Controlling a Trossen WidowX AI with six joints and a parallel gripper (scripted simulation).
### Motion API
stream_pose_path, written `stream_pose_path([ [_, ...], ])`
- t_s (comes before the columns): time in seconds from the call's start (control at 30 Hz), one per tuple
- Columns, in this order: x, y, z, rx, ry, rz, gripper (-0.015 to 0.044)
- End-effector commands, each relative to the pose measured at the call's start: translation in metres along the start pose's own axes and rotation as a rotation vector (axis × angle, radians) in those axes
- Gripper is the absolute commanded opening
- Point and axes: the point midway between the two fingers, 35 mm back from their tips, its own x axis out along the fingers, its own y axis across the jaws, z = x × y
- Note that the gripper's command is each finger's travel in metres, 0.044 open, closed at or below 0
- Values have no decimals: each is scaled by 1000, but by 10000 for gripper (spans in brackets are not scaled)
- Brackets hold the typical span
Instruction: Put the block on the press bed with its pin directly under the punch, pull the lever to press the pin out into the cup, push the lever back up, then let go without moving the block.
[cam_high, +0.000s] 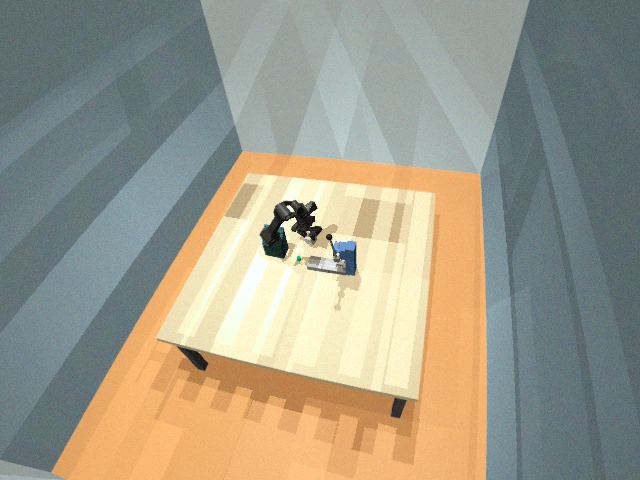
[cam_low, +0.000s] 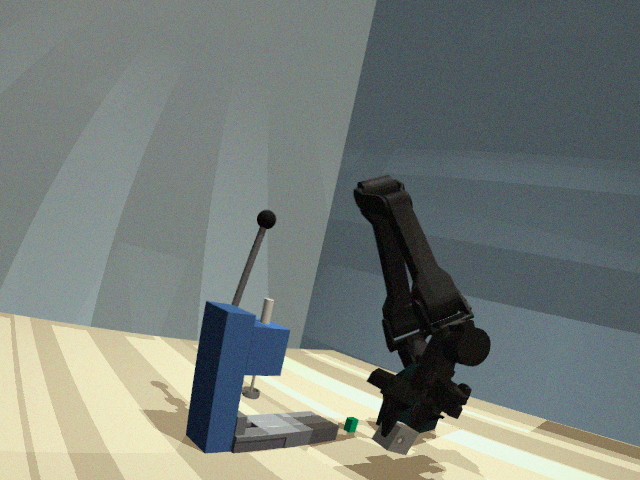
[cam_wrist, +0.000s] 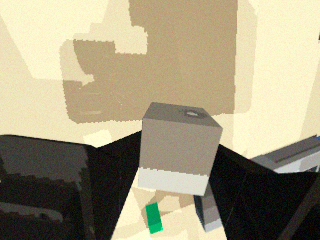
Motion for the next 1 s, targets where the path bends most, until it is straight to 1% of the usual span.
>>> stream_pose_path([
  [0.0,1,1,0,137,-1,-26,0],
  [0.47,0,1,-1,605,-34,-89,0],
  [0.97,-1,1,-1,1105,-106,-141,0],
])
